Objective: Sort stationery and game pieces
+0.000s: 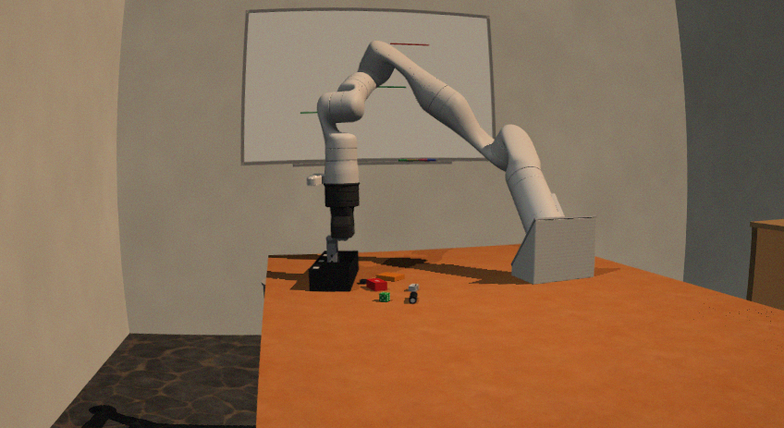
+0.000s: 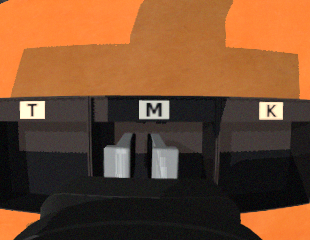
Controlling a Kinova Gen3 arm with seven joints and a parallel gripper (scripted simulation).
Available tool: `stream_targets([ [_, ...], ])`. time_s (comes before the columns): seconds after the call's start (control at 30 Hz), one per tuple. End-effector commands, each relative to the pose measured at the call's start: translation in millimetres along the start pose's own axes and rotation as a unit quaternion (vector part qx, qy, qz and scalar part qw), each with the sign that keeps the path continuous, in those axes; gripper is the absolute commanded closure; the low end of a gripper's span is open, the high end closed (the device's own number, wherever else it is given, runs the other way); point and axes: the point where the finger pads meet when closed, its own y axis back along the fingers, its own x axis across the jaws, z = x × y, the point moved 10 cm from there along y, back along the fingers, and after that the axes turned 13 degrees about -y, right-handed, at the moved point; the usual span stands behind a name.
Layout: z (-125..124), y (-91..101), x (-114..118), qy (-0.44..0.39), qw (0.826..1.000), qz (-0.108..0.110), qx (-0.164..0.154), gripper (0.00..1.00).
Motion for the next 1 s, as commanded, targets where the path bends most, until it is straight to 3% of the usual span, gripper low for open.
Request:
stream_targets([
  [0.0, -1.3, 6.1, -0.7, -0.001, 1.000, -0.003, 0.003, 0.69],
  [0.2, -1.2, 11.4, -0.7, -0.001, 1.000, -0.003, 0.003, 0.69],
  [0.47, -1.0, 42.8, -0.5, -0.001, 1.000, -0.003, 0.003, 0.69],
  [0.63, -1.1, 42.8, -0.6, -0.001, 1.000, -0.003, 0.003, 0.69],
  [0.97, 8.9, 43.0, -39.3, -0.001, 1.000, -0.003, 0.003, 0.69],
])
